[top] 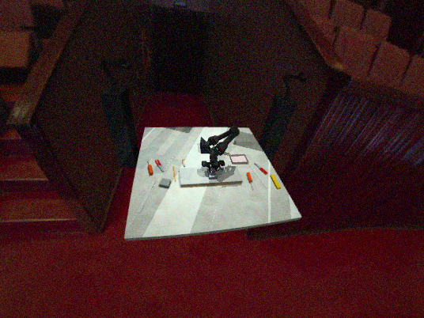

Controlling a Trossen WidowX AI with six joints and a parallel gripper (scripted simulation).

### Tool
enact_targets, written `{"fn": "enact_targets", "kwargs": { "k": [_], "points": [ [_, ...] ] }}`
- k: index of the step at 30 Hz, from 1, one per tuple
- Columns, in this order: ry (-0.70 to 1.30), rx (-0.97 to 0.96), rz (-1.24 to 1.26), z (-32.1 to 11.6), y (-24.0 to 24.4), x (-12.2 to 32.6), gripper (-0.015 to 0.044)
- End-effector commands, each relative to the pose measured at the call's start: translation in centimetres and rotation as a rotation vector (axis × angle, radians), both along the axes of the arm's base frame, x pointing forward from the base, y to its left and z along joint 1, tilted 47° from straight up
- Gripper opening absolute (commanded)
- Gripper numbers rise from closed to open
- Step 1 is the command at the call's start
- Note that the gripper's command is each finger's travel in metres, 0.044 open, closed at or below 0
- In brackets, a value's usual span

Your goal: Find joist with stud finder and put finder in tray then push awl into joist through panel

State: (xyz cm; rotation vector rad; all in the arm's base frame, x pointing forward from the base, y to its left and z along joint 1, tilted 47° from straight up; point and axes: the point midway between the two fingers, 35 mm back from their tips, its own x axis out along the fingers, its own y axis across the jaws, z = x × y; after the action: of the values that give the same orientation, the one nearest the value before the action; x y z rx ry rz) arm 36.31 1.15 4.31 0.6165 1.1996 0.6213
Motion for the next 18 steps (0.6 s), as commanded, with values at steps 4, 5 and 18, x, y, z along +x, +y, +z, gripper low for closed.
{"fn": "enact_targets", "kwargs": {
  "k": [4, 5, 18],
  "points": [
    [0.0, -0.003, 0.001, -0.9, -0.8, 0.2, 0.0],
    [0.0, -0.003, 0.001, -1.0, -1.0, 0.2, 0.0],
    [0.0, -0.004, 0.001, -2.7, -2.5, 0.4, 0.0]
  ]
}}
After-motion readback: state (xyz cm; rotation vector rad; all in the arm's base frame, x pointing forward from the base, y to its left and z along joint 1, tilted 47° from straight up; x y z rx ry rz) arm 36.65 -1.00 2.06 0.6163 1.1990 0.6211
